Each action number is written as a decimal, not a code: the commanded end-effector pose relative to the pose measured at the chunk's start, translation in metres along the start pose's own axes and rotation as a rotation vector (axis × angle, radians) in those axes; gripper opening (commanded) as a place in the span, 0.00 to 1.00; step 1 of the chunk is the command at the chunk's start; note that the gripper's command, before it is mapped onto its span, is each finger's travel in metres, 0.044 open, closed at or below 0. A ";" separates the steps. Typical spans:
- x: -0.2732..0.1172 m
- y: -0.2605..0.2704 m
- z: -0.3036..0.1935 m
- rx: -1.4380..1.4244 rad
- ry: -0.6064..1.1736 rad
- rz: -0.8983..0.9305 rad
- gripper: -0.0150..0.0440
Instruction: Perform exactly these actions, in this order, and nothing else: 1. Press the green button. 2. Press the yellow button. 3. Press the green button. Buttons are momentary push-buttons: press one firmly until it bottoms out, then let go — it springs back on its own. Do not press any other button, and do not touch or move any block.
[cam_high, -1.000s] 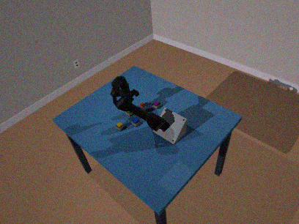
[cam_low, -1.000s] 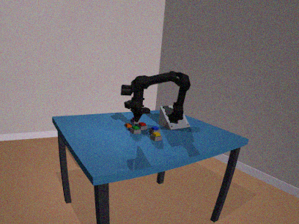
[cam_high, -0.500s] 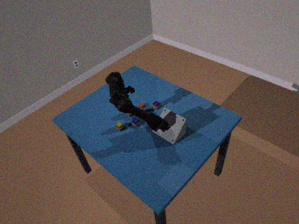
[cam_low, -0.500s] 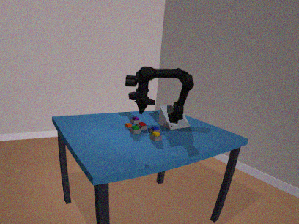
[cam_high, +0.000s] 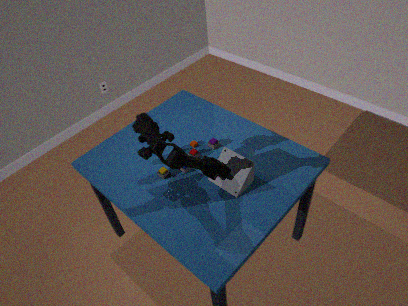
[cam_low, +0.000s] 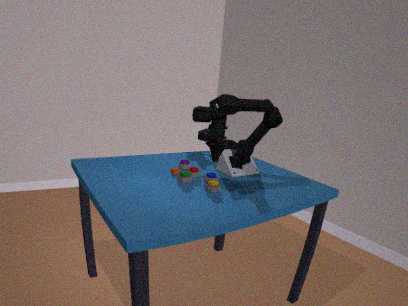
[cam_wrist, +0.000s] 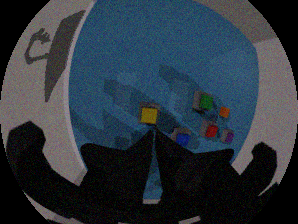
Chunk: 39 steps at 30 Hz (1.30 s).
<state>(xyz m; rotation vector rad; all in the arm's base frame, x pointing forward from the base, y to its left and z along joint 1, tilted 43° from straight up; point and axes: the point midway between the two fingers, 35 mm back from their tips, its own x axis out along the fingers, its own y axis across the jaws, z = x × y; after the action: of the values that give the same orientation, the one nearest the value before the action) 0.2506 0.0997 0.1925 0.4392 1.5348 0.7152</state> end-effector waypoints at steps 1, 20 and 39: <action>0.029 0.003 -0.003 0.004 0.007 0.005 0.29; 0.075 0.004 -0.005 0.003 0.007 0.009 0.29; 0.094 0.005 -0.006 0.002 0.007 0.011 0.29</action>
<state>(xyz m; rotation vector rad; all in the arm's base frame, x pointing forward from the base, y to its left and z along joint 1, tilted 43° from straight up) 0.2378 0.1636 0.1288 0.4434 1.5290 0.7256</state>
